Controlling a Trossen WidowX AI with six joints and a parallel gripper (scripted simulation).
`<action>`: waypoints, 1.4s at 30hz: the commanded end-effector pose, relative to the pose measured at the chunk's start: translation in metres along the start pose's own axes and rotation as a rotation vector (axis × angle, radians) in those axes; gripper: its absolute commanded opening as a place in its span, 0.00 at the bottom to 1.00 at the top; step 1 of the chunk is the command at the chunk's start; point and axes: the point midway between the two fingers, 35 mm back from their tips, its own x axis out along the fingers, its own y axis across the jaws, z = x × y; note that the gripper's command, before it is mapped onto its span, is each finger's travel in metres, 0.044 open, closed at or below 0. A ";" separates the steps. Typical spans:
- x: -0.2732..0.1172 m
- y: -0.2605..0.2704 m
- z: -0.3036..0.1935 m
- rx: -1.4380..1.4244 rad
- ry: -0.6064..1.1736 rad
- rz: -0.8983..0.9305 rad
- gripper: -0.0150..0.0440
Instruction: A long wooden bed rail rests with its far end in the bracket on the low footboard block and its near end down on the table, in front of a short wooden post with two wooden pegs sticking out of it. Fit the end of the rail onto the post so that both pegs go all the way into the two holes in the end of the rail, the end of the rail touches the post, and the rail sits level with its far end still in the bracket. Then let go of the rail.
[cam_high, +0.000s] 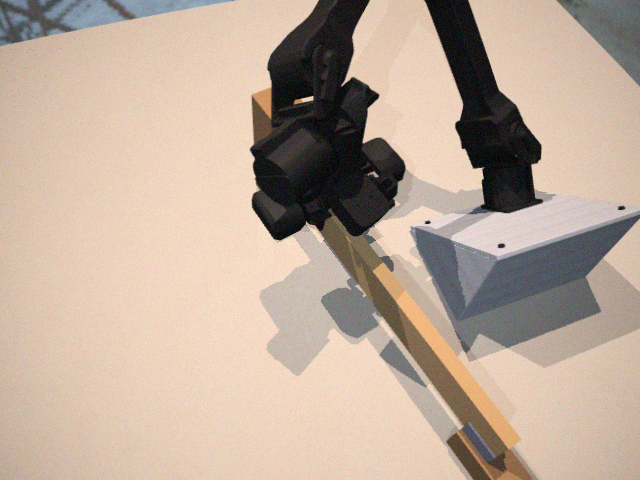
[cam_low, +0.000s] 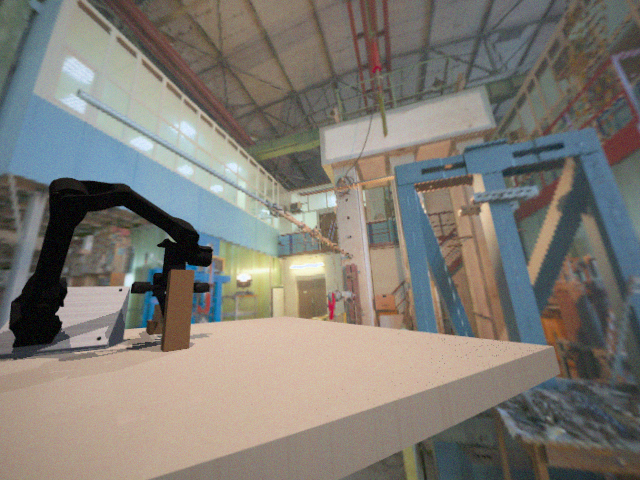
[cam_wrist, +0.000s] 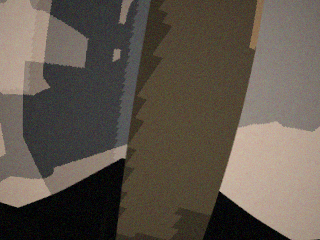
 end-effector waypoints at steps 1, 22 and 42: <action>-0.002 -0.001 -0.003 -0.002 -0.001 -0.004 0.25; -0.001 -0.001 -0.009 -0.002 -0.001 -0.004 0.25; 0.000 0.000 -0.005 -0.001 -0.007 0.000 0.92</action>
